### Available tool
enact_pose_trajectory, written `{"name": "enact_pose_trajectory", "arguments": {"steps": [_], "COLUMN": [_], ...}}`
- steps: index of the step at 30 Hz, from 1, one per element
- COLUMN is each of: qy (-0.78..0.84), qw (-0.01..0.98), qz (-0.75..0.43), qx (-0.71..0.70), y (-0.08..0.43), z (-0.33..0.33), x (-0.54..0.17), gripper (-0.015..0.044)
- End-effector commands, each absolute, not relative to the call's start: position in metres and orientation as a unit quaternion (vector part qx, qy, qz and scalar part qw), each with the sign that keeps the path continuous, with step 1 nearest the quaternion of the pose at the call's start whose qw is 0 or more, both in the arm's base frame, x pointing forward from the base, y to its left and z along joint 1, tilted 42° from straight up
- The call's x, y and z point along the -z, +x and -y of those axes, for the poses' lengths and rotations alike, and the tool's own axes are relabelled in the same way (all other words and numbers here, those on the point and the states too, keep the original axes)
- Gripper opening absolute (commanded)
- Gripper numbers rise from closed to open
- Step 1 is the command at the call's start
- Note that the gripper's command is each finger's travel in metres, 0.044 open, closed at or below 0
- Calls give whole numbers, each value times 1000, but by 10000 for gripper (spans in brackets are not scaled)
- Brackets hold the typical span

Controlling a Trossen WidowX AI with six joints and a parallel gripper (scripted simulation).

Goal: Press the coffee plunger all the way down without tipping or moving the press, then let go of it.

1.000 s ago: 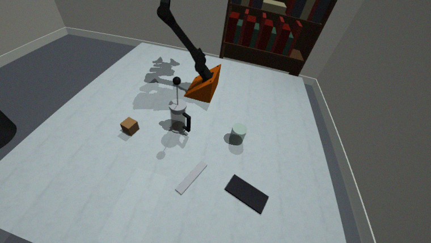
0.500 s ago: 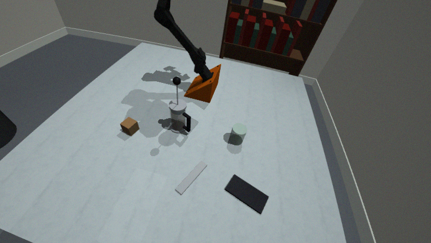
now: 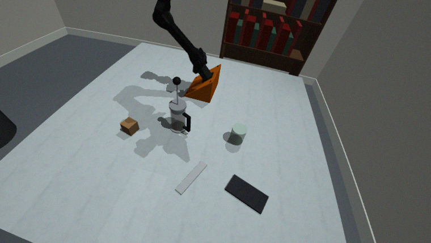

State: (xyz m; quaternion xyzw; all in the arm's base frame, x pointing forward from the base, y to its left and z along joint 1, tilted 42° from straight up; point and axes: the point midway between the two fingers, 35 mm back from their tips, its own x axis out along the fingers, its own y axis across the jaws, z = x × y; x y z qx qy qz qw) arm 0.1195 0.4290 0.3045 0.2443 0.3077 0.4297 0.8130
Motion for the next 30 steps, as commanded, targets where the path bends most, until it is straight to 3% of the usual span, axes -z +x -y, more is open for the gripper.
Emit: {"name": "enact_pose_trajectory", "arguments": {"steps": [1,11,20,30], "qy": [186,-21,-262,-303], "qw": [878,962,916,898], "qz": [-301,-270,-232,-229], "qx": [-322,-35,194,221], "y": [165,244,262,259], "z": [-391,-255,-124,-88], "x": [-271,-216,-217,-195], "gripper": [440,440,440,440]}}
